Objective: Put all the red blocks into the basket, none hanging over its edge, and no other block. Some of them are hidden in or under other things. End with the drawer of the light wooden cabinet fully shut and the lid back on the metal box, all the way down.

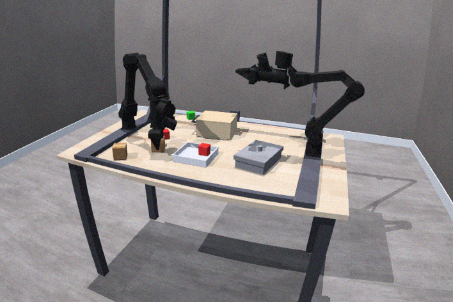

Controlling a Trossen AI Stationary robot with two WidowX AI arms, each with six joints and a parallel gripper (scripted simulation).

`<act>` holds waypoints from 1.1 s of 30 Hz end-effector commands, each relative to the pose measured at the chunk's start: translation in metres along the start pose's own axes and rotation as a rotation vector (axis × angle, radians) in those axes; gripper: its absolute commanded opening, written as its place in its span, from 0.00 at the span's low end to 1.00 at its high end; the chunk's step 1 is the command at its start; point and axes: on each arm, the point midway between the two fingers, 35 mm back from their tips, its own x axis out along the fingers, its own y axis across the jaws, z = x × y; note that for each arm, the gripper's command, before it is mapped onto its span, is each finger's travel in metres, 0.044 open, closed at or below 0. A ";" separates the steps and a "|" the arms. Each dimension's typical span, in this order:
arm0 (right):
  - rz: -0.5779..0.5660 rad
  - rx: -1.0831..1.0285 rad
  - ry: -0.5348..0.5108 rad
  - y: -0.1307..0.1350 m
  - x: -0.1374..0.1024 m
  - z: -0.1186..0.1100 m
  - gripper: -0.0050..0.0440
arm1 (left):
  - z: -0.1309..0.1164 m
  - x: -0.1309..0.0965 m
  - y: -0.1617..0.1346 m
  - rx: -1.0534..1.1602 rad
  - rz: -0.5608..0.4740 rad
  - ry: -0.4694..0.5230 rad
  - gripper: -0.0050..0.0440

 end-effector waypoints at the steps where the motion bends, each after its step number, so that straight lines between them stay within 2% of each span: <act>1: -0.015 -0.008 -0.017 -0.002 -0.004 0.003 0.82 | 0.014 -0.003 -0.001 0.003 -0.002 -0.039 0.38; 2: -0.021 -0.007 -0.022 -0.004 -0.006 0.004 0.10 | 0.014 -0.003 -0.001 0.003 -0.002 -0.039 0.38; 19: -0.020 -0.007 -0.022 -0.004 -0.007 0.004 0.10 | 0.014 -0.003 -0.001 0.003 -0.002 -0.039 0.38; 20: -0.040 -0.008 -0.037 -0.007 -0.015 0.006 0.10 | 0.014 -0.003 -0.001 0.003 -0.002 -0.039 0.38; 26: -0.041 -0.012 -0.039 -0.006 -0.026 0.006 0.09 | 0.014 -0.003 -0.001 0.003 -0.002 -0.039 0.38; 33: -0.042 -0.010 -0.040 -0.006 -0.035 0.006 0.02 | 0.014 -0.003 -0.001 0.003 -0.002 -0.039 0.38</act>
